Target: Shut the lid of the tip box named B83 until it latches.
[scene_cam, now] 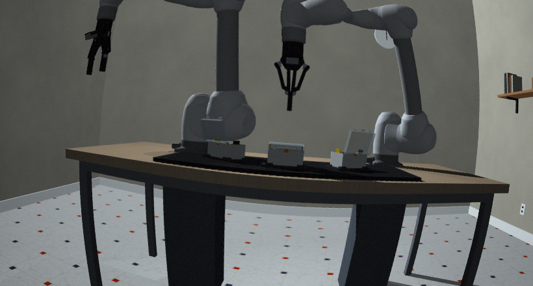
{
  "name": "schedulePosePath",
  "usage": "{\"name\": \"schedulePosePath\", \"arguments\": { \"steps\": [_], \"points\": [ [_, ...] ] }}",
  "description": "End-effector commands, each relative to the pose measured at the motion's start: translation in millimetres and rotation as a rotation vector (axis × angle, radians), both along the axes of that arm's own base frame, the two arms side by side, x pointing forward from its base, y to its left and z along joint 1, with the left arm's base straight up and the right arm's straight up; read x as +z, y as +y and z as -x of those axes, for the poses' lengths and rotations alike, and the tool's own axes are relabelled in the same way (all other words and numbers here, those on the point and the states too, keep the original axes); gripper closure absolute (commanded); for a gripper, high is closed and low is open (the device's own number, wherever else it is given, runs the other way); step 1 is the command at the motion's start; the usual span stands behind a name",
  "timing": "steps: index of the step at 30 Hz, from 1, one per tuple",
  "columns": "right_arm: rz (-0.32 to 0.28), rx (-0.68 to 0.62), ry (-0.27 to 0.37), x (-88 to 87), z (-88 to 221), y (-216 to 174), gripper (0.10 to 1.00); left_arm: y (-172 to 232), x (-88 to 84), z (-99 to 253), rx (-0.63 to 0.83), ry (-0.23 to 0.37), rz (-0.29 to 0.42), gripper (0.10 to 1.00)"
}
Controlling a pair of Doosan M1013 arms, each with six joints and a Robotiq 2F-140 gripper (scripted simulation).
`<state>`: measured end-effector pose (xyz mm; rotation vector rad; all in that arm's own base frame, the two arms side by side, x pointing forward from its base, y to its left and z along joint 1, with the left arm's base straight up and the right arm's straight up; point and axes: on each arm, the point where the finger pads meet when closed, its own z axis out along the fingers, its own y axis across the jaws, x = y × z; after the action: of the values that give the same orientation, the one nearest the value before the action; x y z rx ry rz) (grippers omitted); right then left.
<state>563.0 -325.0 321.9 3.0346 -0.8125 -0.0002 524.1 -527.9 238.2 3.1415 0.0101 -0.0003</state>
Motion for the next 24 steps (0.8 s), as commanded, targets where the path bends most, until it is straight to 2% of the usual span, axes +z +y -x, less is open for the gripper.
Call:
{"name": "schedulePosePath", "arguments": {
  "steps": [1, 18, 24],
  "points": [
    [0.0, 0.0, -0.002, 1.0, -0.3, -0.1, 0.098, -0.1, 1.1, -0.2, 0.0, -0.001, 0.001, 0.999],
    [0.0, 0.0, -0.002, 1.0, -0.3, -0.1, 0.098, -0.1, 1.1, -0.2, 0.0, -0.001, 0.001, 0.999],
    [0.0, 0.0, -0.002, 1.0, -0.3, -0.1, 0.098, -0.2, -11.6, 9.5, 0.0, -0.001, 0.001, 0.999]
  ]
}}
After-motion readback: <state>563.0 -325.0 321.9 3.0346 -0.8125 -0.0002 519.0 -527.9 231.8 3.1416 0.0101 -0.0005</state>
